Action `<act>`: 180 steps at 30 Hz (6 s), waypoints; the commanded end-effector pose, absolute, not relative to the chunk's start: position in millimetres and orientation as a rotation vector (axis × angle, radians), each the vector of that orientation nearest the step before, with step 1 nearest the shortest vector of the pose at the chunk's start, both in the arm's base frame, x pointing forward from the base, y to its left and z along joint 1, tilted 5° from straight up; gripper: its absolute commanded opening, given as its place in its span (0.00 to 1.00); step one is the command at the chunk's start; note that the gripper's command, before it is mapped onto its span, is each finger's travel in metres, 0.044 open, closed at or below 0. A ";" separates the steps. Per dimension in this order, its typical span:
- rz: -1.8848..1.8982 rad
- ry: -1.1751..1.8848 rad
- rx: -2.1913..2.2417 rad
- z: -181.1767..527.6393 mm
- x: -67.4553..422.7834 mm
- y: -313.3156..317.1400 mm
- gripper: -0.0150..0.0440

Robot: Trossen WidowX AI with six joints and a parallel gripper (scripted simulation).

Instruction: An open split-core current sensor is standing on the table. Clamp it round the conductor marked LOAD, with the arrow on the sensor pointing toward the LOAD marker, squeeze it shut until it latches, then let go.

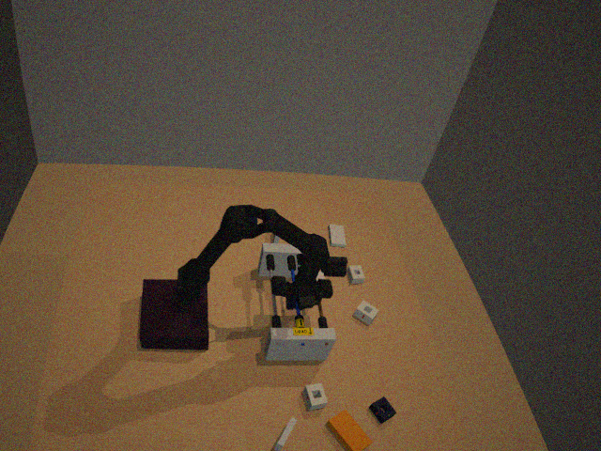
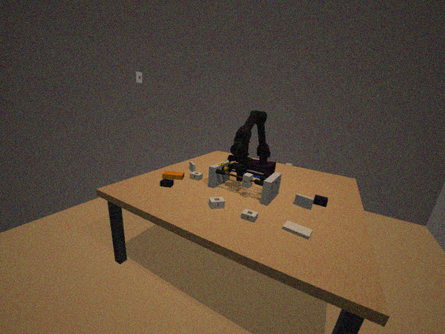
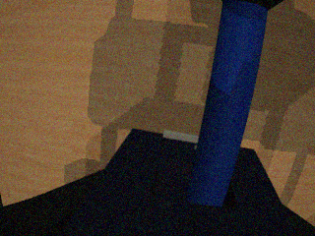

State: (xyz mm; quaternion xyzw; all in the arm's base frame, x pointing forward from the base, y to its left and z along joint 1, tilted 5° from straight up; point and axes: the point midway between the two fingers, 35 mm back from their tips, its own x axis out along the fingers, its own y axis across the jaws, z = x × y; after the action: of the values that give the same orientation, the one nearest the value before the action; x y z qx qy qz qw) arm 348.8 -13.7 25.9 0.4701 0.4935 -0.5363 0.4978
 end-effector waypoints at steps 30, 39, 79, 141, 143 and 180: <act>-1.246 1.140 1.175 25.0 344.2 -13.5 0.43; -1.246 1.140 1.175 25.0 344.2 -13.5 0.72; -1.246 1.140 1.175 25.0 344.2 -13.5 1.00; -1.219 1.199 1.139 131.3 344.7 -15.3 1.00; -1.097 1.292 1.082 129.4 340.2 -25.0 1.00; 0.646 0.736 -0.260 139.5 256.0 -142.8 1.00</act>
State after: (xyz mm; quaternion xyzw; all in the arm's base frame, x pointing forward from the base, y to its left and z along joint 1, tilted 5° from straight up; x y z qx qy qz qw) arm 281.2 -122.7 128.6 0.1099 0.5363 0.1940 0.8141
